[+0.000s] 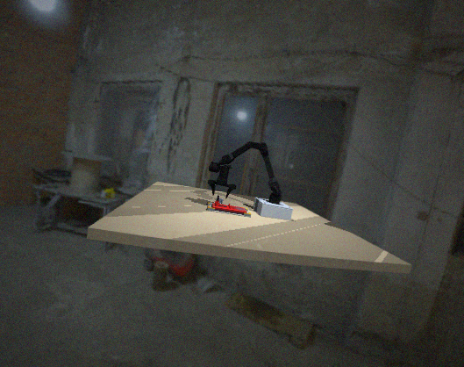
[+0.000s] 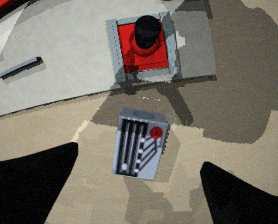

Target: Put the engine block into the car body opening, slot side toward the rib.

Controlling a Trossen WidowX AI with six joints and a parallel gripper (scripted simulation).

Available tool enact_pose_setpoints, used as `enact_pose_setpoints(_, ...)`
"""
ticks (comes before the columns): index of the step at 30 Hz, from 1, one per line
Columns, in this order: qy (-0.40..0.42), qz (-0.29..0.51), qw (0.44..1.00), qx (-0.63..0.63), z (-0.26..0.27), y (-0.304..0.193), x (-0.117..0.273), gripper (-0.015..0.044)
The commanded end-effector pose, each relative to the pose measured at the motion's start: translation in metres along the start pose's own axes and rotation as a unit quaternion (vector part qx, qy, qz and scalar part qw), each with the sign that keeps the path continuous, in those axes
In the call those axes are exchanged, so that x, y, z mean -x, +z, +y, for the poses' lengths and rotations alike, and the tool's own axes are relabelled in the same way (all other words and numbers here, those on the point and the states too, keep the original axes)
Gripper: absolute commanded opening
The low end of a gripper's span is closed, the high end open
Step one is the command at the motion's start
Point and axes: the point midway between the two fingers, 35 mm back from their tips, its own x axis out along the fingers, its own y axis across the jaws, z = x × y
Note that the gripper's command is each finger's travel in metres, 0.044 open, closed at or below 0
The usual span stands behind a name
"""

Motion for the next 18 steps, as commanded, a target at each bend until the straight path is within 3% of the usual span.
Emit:
enact_pose_setpoints(1,0.005,-0.002,1.0,0.002,0.002,0.0,-0.009,0.044)
enact_pose_setpoints(11,0.005,-0.002,1.0,0.002,0.003,0.0,-0.022,0.044)
enact_pose_setpoints(18,0.005,-0.002,1.0,0.002,0.003,0.0,-0.022,0.0256)
